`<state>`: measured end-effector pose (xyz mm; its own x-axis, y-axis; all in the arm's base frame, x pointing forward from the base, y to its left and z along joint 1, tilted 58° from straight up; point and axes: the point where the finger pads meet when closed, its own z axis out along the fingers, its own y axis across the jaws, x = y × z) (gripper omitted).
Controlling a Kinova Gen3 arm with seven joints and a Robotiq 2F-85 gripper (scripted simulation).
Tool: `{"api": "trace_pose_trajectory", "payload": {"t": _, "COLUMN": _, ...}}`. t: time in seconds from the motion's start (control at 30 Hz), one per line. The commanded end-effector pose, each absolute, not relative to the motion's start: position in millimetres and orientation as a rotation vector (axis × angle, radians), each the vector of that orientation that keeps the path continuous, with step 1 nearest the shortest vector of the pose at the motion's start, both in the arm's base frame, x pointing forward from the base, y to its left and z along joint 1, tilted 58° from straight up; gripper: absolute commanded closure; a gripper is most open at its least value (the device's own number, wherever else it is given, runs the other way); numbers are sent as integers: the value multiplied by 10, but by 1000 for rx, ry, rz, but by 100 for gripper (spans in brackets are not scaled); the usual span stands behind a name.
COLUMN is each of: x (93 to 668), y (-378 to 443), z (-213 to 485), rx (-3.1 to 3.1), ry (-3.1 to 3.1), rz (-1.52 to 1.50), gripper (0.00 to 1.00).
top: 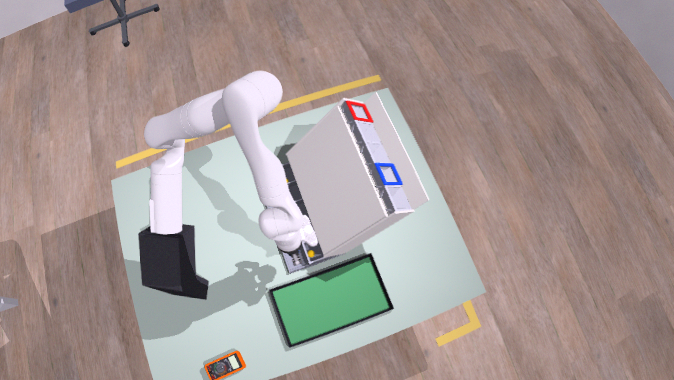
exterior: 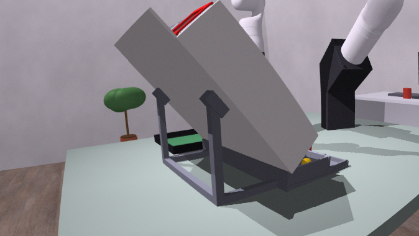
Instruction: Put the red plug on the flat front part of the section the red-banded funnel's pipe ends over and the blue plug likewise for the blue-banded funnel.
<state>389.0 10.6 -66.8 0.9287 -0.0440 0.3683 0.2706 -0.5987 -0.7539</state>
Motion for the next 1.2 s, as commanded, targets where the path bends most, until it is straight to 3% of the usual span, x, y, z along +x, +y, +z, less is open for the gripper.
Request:
{"api": "trace_pose_trajectory", "payload": {"t": 0.0, "x": 3893, "y": 97, "z": -668, "rx": -2174, "ry": -159, "rz": -441, "gripper": 100}}
{"api": "trace_pose_trajectory", "payload": {"t": 1.17, "x": 4073, "y": 708, "z": -1055, "rx": -2175, "ry": -160, "rz": -442, "gripper": 100}}
